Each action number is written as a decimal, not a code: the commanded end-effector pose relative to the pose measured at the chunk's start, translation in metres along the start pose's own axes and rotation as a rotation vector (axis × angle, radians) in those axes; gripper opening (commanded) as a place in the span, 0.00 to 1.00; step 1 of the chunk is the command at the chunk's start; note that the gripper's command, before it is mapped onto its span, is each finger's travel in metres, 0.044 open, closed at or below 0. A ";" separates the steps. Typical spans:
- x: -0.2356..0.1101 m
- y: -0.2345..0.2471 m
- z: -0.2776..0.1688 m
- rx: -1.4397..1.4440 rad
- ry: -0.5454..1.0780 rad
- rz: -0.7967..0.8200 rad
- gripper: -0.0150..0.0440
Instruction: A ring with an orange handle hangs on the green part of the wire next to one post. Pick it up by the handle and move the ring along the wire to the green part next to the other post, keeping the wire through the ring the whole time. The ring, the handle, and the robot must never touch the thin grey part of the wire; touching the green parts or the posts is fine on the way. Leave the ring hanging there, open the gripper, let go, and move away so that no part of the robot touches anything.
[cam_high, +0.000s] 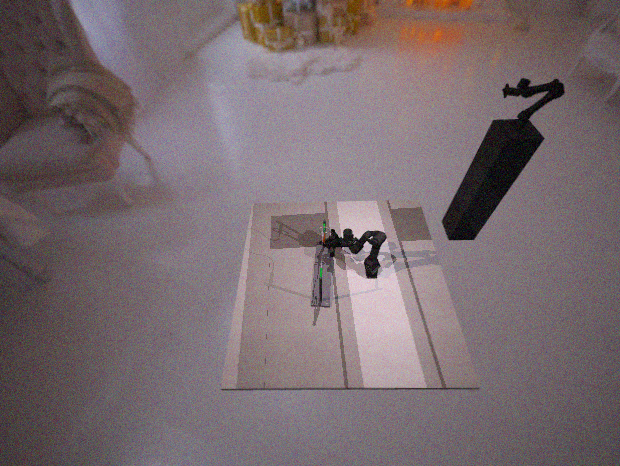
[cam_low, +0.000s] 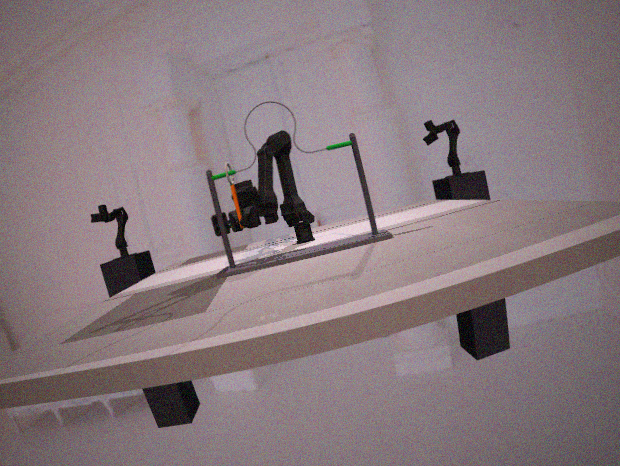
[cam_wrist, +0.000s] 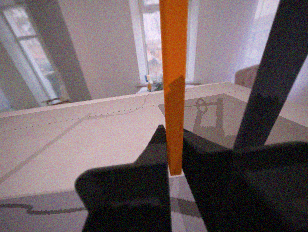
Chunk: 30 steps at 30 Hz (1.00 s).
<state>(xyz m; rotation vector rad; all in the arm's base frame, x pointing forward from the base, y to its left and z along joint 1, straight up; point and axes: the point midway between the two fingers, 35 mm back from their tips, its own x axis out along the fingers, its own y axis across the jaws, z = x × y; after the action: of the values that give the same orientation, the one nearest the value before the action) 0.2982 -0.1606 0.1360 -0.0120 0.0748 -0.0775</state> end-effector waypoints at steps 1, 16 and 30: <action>0.000 0.000 0.001 0.000 -0.001 -0.001 0.00; 0.000 0.007 0.001 0.001 0.001 0.000 0.00; 0.001 0.022 0.001 0.008 0.004 0.003 0.00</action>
<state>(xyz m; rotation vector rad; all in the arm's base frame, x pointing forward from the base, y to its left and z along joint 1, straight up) 0.3010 -0.1426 0.1363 -0.0098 0.0793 -0.0727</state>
